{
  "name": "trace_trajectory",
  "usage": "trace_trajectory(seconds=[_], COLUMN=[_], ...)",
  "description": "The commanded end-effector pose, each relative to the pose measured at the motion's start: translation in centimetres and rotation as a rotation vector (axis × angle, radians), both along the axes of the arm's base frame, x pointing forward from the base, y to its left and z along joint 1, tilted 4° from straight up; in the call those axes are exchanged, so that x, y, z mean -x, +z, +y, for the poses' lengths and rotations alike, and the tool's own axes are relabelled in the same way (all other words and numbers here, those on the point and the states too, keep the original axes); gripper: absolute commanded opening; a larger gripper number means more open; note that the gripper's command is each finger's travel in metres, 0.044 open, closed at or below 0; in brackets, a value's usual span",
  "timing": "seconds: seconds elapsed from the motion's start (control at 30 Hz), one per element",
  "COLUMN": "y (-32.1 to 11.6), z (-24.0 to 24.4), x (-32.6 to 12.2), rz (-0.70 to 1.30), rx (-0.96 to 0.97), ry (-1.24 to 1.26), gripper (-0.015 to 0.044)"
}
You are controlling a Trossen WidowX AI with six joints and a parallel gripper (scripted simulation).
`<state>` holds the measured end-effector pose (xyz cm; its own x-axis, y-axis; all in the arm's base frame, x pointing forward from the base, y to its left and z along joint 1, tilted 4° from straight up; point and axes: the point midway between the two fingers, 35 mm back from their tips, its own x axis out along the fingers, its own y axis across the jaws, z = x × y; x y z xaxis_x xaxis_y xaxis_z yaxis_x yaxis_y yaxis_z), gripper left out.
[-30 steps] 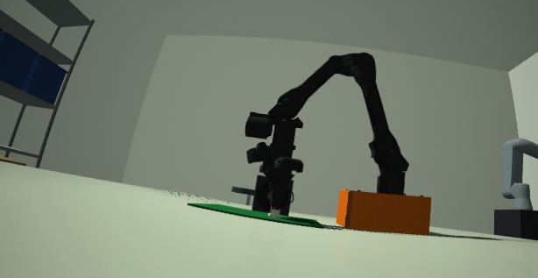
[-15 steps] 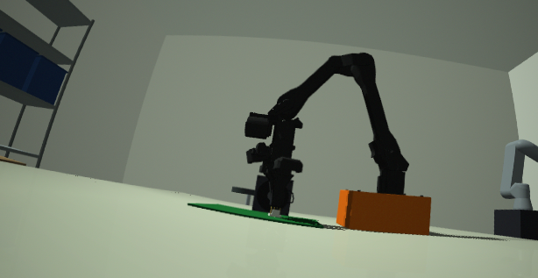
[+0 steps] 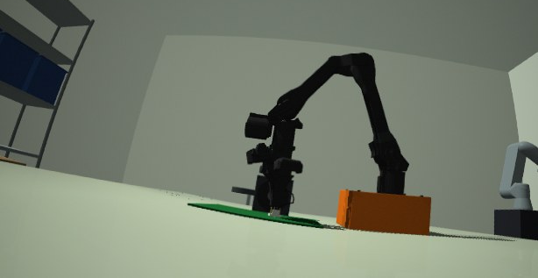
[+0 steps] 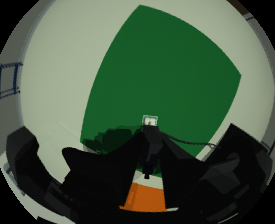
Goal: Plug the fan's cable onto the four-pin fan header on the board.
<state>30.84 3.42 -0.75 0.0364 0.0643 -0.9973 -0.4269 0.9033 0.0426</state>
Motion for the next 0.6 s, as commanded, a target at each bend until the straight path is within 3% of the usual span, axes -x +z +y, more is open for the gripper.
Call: trace_trajectory(seconds=[0.0,0.57], y=[-0.18,-0.36], z=[0.08,0.10], x=[0.04,0.03], rz=[0.003,0.003], rx=[-0.005,-0.005], ry=[0.000,0.003], gripper=[0.0000,0.0000])
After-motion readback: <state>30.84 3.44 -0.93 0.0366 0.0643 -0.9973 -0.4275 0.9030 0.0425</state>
